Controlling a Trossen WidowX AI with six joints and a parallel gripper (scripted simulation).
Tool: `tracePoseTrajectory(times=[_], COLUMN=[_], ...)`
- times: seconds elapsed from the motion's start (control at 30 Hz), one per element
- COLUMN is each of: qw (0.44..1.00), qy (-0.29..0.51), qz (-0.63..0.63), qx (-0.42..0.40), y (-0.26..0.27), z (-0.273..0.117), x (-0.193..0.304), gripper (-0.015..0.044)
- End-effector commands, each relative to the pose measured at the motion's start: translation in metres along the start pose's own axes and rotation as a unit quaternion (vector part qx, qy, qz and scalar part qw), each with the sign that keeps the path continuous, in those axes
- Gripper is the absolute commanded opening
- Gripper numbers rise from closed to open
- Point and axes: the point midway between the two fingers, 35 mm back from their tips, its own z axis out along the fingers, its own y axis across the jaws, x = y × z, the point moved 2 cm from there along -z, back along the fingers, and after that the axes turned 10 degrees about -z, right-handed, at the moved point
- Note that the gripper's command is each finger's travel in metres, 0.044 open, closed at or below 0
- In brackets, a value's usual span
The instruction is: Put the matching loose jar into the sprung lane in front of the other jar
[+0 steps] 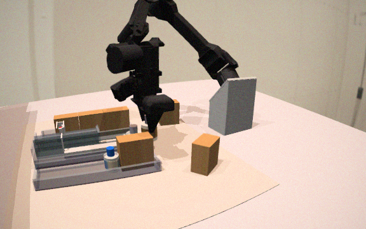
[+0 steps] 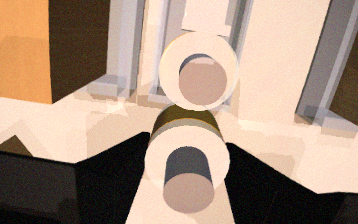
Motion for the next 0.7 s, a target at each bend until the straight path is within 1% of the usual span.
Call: tracePoseTrajectory(times=[0.0,0.67], qw=[1.000,1.000], qy=[-0.006,-0.006], qz=[0.005,0.005], qx=[0.002,0.002], y=[-0.0008,-0.0024], z=[-0.0001,0.0003], x=[-0.0081,-0.0168], gripper=[0.0000,0.0000])
